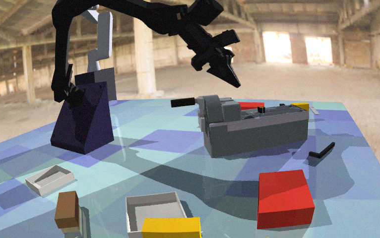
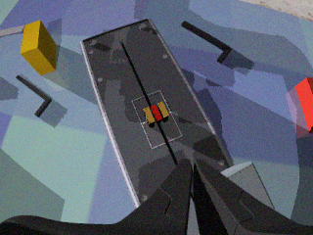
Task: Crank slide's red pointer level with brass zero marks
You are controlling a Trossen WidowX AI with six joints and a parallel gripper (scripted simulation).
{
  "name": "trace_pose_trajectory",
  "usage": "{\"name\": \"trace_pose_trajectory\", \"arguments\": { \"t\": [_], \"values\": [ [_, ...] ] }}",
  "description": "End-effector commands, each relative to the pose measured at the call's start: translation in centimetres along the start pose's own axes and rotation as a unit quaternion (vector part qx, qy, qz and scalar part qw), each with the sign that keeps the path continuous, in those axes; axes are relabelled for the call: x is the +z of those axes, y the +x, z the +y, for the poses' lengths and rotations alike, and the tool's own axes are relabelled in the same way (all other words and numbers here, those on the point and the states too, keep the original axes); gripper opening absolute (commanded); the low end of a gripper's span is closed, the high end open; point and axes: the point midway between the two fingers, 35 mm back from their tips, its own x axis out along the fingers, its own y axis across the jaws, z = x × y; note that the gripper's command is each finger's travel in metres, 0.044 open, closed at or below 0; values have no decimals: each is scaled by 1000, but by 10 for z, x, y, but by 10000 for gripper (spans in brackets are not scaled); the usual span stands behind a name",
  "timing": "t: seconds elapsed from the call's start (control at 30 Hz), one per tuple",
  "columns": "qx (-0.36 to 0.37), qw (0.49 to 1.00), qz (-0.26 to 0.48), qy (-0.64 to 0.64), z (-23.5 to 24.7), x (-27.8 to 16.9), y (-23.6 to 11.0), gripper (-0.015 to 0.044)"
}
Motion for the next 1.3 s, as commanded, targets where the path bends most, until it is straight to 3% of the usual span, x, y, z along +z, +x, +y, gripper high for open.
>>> {"name": "trace_pose_trajectory", "arguments": {
  "t": [0.0,0.43,1.0,1.03,1.27],
  "values": [
    [0,1000,0,0,0,0,0,0],
    [0,1000,0,0,0,0,0,0],
    [0,1000,0,0,0,0,0,440],
    [0,1000,0,0,0,0,0,440],
    [0,1000,0,0,0,0,0,256]
  ]
}}
